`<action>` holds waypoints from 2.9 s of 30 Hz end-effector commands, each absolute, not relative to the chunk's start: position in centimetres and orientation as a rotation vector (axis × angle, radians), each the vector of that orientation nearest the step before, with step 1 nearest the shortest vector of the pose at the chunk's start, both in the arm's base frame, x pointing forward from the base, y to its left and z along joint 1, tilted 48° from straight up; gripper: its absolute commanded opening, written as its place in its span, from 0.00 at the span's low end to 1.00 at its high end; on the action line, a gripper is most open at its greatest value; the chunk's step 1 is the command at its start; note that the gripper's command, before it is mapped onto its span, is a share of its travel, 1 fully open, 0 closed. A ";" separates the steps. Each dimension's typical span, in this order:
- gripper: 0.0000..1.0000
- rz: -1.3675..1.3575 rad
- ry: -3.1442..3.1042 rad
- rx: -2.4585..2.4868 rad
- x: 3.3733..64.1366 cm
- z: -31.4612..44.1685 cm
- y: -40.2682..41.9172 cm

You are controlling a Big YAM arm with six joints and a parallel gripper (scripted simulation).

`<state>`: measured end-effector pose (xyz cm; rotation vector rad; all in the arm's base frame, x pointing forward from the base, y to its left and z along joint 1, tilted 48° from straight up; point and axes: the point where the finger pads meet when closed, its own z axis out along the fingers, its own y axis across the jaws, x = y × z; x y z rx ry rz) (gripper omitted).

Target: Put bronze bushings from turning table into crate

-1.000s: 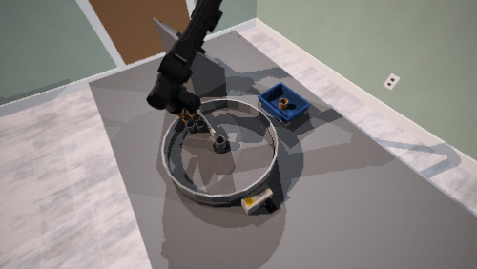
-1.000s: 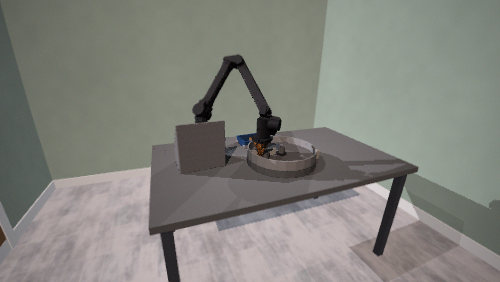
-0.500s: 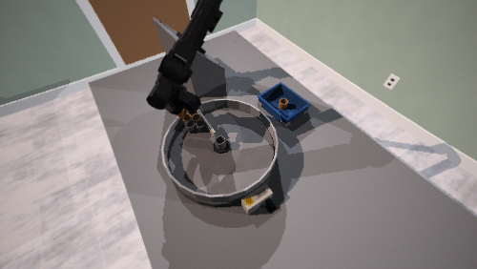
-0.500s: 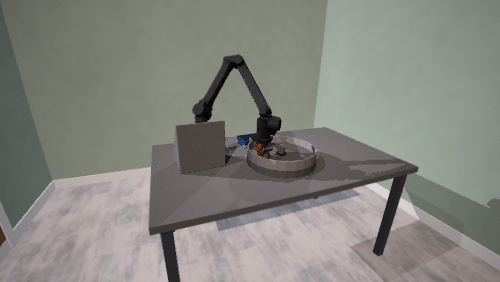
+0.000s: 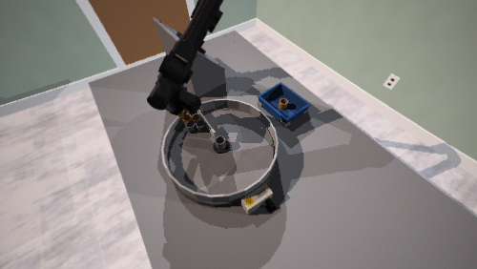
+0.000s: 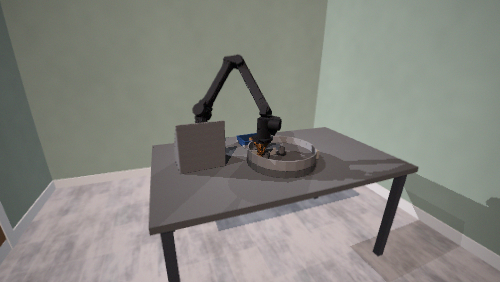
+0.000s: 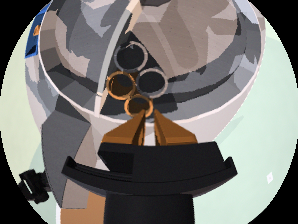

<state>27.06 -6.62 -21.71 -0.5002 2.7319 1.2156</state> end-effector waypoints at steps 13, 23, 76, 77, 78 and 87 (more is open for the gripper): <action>0.11 1.160 2.720 -0.490 28.9 -21.4 -8.2; 0.11 1.160 2.720 -0.490 28.9 -21.4 -8.2; 0.11 1.166 2.719 -0.471 28.6 -22.2 -7.7; 0.11 1.166 2.719 -0.471 28.6 -22.2 -7.7; 0.11 1.166 2.720 -0.472 28.6 -22.2 -7.6; 0.11 1.213 2.732 -0.497 27.2 -23.2 -5.1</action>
